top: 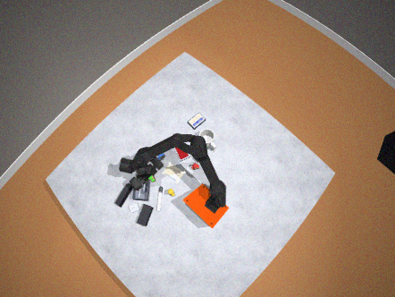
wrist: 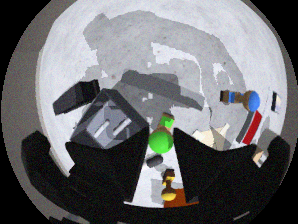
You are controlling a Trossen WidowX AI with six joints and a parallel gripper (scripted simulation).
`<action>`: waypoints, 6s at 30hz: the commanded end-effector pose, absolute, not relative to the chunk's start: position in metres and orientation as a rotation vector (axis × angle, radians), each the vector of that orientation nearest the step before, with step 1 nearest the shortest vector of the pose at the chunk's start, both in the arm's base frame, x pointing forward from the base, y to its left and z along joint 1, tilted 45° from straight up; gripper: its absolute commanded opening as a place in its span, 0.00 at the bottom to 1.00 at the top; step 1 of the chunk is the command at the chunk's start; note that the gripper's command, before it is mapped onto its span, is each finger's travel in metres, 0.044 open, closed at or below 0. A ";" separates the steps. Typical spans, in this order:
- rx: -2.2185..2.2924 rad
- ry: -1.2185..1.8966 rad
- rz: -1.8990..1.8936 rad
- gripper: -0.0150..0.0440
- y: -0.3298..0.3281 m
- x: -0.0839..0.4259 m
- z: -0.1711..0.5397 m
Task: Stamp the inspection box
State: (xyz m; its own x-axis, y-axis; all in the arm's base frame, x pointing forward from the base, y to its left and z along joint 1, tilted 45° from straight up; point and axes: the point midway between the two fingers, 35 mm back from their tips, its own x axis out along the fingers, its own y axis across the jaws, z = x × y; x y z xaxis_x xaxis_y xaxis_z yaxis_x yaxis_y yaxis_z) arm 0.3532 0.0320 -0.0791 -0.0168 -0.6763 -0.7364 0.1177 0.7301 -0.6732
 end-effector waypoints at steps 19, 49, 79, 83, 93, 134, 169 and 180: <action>-0.478 1.468 -0.669 0.25 0.034 0.353 -0.073; -0.463 1.462 -0.650 0.25 0.044 0.355 -0.062; -0.448 1.457 -0.630 0.25 0.054 0.356 -0.051; -0.447 1.456 -0.627 0.25 0.055 0.356 -0.049; -0.442 1.454 -0.620 0.25 0.058 0.356 -0.046; -0.422 1.448 -0.592 0.25 0.071 0.356 -0.030; -0.417 1.449 -0.580 0.25 -0.044 0.342 0.094; -0.426 1.447 -0.591 0.25 -0.077 0.322 0.126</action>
State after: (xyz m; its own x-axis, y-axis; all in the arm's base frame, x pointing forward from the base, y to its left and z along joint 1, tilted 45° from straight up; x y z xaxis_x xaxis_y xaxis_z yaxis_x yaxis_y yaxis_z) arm 0.3255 -0.0753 0.1248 0.0279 -0.6077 -0.7937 0.1338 0.7891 -0.5995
